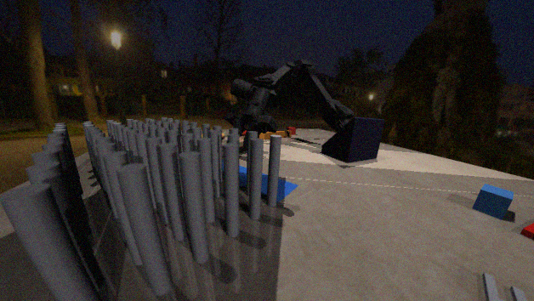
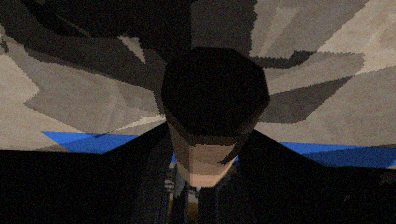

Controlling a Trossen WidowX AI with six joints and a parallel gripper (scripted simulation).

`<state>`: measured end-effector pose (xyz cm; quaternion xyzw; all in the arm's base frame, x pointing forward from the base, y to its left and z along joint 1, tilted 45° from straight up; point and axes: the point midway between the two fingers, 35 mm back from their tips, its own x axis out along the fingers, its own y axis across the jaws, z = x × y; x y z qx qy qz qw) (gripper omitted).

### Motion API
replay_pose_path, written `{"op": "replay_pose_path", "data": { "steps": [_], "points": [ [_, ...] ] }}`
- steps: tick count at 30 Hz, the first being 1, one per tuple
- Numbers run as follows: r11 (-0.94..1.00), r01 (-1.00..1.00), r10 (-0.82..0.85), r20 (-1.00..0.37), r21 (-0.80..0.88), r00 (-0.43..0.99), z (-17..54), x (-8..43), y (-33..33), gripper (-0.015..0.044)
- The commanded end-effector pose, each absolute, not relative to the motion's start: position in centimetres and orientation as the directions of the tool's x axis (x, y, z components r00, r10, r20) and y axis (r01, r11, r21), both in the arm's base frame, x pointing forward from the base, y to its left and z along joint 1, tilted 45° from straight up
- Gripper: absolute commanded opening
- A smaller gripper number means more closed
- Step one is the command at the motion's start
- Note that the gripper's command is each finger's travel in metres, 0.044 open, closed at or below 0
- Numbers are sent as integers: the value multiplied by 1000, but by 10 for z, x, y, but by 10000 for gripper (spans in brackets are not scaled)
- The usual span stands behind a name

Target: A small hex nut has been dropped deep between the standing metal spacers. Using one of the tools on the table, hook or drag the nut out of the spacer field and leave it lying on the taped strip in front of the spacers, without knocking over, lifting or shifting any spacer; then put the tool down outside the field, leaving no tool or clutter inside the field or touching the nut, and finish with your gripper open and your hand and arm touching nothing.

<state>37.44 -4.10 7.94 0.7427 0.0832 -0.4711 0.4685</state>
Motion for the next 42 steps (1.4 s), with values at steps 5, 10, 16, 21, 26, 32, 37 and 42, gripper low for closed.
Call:
{"op": "replay_pose_path", "data": {
  "steps": [5,10,16,21,26,32,37,42],
  "points": [
    [-548,553,-317,-768,628,557,83,383,-37,0],
    [-548,553,-317,-768,628,557,82,386,-36,0],
    [-548,553,-317,-768,628,557,81,389,-34,0],
    [-548,553,-317,-768,628,557,79,392,-32,0],
    [-548,553,-317,-767,628,557,78,395,-31,0],
    [-548,553,-316,-767,628,558,77,398,-29,0],
    [-548,553,-316,-767,628,558,76,401,-27,0],
    [-548,553,-316,-767,628,558,75,403,-26,0]
  ]
}}
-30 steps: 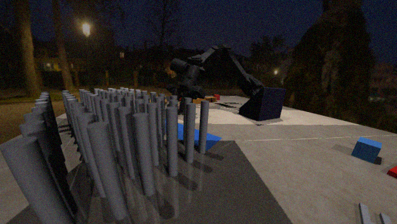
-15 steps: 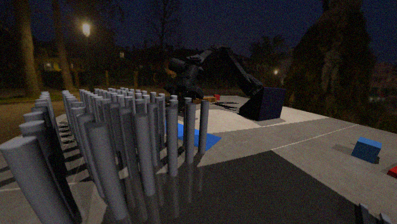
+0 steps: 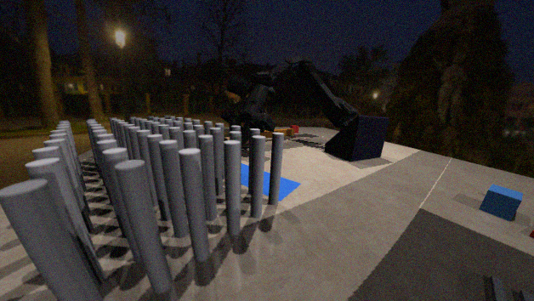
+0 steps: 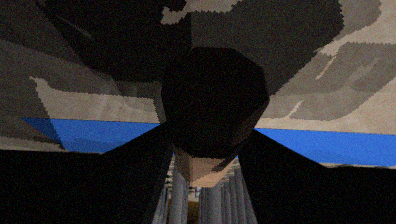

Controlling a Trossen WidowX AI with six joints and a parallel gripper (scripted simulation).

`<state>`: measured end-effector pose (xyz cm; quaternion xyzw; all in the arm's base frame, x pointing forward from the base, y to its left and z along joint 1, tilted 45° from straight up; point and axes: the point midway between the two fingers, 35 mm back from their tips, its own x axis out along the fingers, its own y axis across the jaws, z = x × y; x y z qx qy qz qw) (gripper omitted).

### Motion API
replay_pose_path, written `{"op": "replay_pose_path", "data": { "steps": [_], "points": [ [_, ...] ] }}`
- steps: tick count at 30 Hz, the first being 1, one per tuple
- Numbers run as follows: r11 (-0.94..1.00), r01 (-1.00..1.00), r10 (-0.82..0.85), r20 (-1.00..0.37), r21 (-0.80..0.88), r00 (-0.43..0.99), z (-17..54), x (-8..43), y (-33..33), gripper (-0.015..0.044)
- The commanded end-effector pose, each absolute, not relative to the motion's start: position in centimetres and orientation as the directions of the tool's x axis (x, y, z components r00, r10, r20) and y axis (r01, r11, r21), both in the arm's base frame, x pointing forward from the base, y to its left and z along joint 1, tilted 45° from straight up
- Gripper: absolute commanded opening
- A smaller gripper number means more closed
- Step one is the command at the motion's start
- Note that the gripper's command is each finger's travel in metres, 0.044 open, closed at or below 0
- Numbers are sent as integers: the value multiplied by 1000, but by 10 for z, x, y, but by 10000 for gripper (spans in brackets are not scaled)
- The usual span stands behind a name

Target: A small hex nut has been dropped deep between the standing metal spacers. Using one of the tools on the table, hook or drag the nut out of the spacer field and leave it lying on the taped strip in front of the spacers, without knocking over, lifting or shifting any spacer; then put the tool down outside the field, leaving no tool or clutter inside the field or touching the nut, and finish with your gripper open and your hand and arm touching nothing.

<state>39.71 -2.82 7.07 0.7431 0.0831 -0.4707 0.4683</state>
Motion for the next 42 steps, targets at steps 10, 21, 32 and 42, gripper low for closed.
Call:
{"op": "replay_pose_path", "data": {
  "steps": [10,21,32,42],
  "points": [
    [-548,552,-316,-767,628,558,73,409,-22,0],
    [-549,552,-316,-767,628,559,71,415,-19,0],
    [-549,552,-315,-767,628,559,68,421,-15,0],
    [-549,552,-315,-767,628,559,66,427,-12,0]
  ]
}}
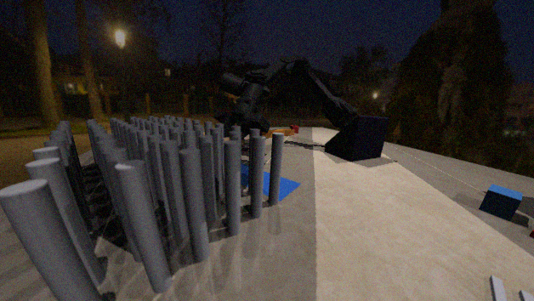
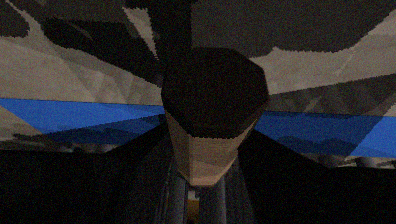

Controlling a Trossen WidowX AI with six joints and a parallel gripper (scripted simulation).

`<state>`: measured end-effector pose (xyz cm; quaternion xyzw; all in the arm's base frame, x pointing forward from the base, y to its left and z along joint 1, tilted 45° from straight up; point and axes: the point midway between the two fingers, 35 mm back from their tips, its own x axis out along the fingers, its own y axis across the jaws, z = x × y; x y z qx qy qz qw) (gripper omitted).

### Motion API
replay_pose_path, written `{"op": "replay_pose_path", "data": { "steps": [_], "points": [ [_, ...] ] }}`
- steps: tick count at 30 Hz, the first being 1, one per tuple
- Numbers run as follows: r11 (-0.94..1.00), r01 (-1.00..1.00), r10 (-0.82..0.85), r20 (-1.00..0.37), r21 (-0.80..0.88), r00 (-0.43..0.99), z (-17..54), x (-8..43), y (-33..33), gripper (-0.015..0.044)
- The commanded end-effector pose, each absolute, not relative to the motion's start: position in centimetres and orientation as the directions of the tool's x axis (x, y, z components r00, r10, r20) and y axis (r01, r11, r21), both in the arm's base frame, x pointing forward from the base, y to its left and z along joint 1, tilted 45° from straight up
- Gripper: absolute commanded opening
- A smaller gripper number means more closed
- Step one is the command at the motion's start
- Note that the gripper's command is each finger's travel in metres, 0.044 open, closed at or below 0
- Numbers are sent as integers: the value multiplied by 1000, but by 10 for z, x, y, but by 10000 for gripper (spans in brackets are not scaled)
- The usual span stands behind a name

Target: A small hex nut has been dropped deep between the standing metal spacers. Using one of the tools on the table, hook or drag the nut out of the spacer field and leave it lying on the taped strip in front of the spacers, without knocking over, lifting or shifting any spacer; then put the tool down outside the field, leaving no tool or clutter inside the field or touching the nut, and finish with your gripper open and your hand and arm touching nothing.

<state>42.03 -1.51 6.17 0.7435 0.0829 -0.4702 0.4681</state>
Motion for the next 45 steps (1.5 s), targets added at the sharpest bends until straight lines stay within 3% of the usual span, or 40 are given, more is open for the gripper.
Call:
{"op": "replay_pose_path", "data": {
  "steps": [1,45],
  "points": [
    [-549,552,-315,-767,628,559,66,427,-12,0],
    [-548,553,-314,-767,628,560,52,443,-7,0]
  ]
}}
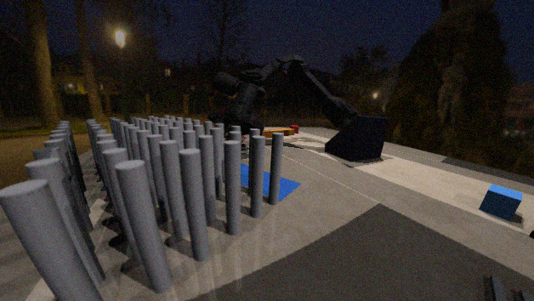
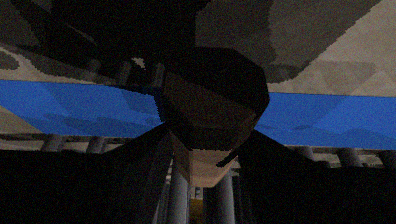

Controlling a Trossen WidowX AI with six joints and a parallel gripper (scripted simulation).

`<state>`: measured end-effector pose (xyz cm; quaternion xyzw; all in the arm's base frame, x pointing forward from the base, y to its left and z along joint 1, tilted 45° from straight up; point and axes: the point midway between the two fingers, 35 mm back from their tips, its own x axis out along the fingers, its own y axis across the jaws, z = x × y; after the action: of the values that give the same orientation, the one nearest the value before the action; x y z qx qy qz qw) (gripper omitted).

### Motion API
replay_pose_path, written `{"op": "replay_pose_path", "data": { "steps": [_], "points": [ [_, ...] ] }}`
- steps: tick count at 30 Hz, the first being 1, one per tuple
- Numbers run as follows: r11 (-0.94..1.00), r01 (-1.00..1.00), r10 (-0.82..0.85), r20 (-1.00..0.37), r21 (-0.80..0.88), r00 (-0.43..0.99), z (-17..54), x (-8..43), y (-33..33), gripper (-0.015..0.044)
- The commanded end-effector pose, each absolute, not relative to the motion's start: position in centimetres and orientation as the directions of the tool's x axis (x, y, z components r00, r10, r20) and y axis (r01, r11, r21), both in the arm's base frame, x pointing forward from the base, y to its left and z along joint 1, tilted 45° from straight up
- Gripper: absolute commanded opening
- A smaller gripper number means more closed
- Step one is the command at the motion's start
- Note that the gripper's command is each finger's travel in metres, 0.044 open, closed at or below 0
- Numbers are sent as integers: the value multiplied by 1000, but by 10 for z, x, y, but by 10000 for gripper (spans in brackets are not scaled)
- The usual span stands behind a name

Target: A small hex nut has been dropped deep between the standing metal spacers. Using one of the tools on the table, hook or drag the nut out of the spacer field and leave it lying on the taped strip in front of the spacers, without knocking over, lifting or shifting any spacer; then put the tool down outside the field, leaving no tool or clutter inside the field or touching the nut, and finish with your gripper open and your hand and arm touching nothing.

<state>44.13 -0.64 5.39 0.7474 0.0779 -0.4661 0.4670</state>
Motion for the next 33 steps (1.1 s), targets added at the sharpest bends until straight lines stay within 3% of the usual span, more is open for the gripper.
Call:
{"op": "replay_pose_path", "data": {
  "steps": [1,33],
  "points": [
    [-548,553,-314,-767,627,559,51,443,-8,0],
    [-545,558,-314,-770,626,556,44,438,-18,0]
  ]
}}
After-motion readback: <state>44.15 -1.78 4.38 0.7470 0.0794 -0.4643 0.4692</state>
